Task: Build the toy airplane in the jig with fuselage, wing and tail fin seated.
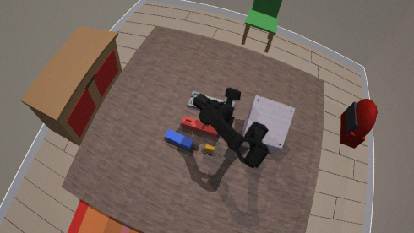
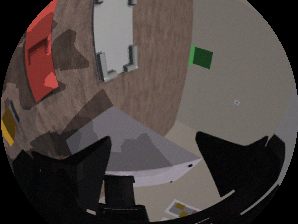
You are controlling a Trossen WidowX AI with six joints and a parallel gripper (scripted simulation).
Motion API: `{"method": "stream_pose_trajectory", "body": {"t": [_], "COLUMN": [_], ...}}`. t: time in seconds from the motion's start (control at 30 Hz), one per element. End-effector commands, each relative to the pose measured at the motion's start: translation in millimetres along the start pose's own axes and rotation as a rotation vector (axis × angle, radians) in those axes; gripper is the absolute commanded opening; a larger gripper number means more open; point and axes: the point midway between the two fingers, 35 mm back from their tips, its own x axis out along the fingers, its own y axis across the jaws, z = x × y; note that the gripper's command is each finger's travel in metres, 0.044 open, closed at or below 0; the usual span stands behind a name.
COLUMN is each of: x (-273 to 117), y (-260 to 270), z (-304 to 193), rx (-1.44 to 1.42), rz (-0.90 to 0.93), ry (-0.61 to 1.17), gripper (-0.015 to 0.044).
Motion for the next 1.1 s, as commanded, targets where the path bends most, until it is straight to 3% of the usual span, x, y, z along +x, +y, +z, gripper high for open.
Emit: {"method": "stream_pose_trajectory", "body": {"t": [0.0,0.13,0.2,0.43,0.6,1.07], "x": [-25,-62,-70,-70,-40,-25], "y": [33,49,49,49,87,105], "z": [52,99,107,107,121,128], "rx": [-0.086,-0.154,-0.163,-0.163,-0.164,-0.164], "rz": [0.418,0.77,0.827,0.827,0.829,0.83], "ry": [-0.145,-0.35,-0.392,-0.392,-0.393,-0.393], "gripper": [0.044,0.044,0.044,0.044,0.044,0.044]}}
